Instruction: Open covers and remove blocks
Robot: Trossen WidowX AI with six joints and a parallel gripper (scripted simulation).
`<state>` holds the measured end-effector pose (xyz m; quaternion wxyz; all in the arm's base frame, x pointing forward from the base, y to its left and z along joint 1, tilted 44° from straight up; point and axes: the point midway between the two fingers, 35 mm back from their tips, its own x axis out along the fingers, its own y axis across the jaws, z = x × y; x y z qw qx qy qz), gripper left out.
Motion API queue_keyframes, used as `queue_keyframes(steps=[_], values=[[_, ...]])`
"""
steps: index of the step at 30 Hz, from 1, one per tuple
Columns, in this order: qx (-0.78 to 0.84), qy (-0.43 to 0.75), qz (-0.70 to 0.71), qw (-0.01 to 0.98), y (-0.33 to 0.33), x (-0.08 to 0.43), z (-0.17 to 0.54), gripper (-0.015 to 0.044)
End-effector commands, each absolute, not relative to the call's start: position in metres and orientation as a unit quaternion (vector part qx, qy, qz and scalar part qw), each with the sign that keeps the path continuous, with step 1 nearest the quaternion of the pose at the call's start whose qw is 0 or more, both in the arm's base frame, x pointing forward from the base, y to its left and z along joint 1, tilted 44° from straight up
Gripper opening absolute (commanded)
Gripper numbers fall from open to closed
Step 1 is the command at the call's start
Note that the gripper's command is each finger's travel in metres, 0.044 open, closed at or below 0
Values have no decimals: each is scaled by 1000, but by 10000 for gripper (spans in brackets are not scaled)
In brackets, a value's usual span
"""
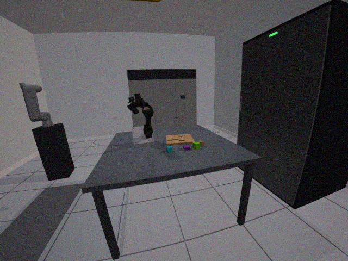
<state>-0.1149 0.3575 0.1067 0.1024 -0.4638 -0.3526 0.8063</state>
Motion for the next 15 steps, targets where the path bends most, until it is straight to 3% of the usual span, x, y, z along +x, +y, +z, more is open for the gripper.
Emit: queue_keyframes(steps=[1, 15], values=[[-465, -350, 807, 104, 358, -114, 106, 374], [-521, -166, 810, 212, 376, -47, 85, 6]])
